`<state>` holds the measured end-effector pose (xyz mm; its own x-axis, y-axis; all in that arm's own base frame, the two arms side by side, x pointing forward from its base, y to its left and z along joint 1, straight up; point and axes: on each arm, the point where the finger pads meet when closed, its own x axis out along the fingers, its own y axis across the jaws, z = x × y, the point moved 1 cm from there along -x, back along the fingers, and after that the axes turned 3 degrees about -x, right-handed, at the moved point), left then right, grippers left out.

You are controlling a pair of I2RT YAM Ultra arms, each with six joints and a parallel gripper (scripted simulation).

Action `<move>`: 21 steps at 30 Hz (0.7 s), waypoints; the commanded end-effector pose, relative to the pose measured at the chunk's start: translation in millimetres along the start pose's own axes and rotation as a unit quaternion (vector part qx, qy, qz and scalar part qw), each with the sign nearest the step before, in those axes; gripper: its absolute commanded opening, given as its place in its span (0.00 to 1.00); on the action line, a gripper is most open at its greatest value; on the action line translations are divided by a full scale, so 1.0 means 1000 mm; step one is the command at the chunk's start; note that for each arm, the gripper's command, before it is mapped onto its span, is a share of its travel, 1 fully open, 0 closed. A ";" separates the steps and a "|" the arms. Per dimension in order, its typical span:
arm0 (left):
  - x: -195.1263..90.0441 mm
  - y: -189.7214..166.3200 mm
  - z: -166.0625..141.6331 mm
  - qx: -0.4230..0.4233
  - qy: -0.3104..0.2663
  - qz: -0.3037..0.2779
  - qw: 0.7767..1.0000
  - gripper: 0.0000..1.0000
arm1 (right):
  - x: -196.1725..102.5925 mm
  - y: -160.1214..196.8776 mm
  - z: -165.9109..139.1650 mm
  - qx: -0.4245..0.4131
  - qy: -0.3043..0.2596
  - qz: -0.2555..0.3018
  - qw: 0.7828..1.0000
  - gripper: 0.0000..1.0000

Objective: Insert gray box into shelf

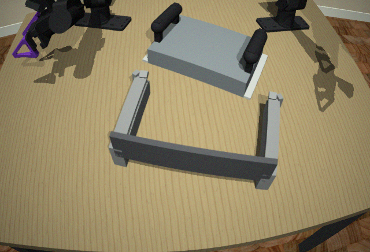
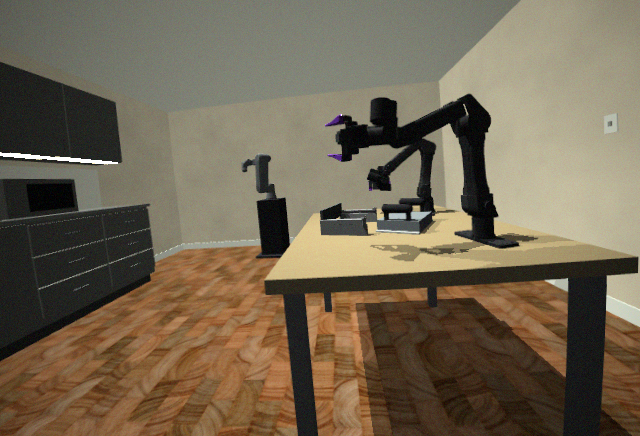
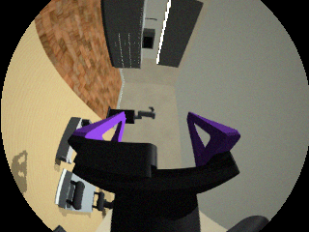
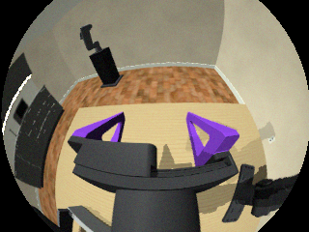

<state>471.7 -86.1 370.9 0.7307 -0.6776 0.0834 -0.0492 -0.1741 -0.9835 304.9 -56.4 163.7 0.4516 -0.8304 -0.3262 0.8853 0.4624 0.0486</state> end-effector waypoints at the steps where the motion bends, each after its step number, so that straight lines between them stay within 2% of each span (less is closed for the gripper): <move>1: -0.002 -0.016 -0.014 0.020 0.004 -0.009 1.000 1.00 | -0.008 0.011 0.013 0.018 -0.007 0.012 1.000 1.00; 4: -0.001 -0.005 -0.014 0.021 -0.001 0.001 1.000 1.00 | -0.008 0.015 0.004 0.006 0.007 0.016 1.000 1.00; 6: 0.001 -0.011 -0.017 0.032 -0.002 0.000 0.999 1.00 | -0.013 0.014 0.007 0.013 0.012 0.026 1.000 1.00; 8: 0.003 0.002 -0.018 0.029 -0.006 0.014 0.999 1.00 | -0.016 0.018 0.001 0.005 0.022 0.032 0.999 1.00; 12: 0.010 -0.007 -0.029 0.059 -0.007 0.016 0.998 1.00 | -0.028 0.026 -0.004 -0.001 0.042 0.053 0.998 1.00; 14: 0.013 0.018 -0.031 0.052 -0.011 0.044 0.998 1.00 | -0.033 0.032 -0.014 -0.017 0.057 0.062 0.996 1.00; 18: 0.017 0.006 -0.039 0.075 -0.009 0.042 0.996 1.00 | -0.042 0.036 -0.013 -0.013 0.067 0.077 0.995 1.00; 21: 0.019 0.036 -0.049 0.082 -0.011 0.082 0.993 1.00 | -0.057 0.045 -0.025 -0.030 0.095 0.099 0.990 1.00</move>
<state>463.6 -130.1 341.9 0.7270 -0.6854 -0.0410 -0.0869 -0.0326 -0.9957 312.9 0.3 154.5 0.5595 -0.6956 -0.4507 0.7950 0.6042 0.0545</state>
